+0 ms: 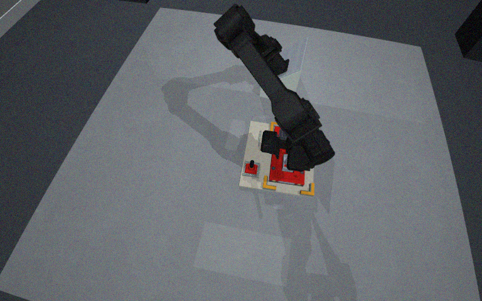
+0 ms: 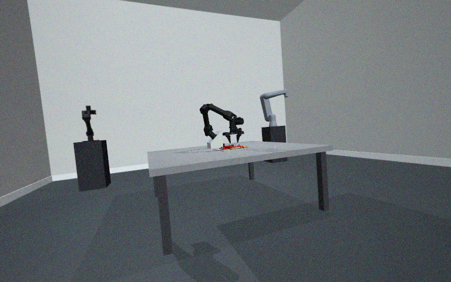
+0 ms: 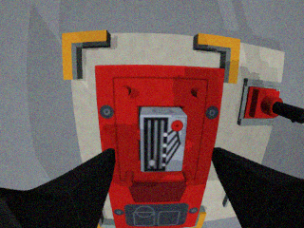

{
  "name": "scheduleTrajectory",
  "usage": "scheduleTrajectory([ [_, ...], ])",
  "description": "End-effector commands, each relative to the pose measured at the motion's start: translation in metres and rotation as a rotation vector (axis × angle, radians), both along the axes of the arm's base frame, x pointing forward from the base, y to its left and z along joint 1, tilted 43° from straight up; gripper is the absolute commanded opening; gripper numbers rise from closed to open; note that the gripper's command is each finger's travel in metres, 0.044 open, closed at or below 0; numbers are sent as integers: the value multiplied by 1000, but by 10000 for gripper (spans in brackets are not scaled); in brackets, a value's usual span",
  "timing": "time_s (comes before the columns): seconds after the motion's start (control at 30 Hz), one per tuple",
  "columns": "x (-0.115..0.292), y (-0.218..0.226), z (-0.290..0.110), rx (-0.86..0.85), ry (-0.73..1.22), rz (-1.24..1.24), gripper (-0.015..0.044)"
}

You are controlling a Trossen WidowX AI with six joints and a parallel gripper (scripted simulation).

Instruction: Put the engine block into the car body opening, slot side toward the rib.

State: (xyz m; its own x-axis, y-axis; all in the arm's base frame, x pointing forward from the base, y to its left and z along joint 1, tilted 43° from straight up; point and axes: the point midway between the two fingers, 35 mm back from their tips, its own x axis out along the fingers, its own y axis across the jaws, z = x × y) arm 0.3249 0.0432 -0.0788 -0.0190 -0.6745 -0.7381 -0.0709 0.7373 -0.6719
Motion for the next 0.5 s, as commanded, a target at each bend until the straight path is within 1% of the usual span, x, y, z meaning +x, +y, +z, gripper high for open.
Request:
scheduleTrajectory([
  [0.0, 0, 1, 0, 3, 0, -3, 256],
  [0.33, 0, 1, 0, 3, 0, -3, 0],
  [0.47, 0, 1, 0, 3, 0, -3, 0],
])
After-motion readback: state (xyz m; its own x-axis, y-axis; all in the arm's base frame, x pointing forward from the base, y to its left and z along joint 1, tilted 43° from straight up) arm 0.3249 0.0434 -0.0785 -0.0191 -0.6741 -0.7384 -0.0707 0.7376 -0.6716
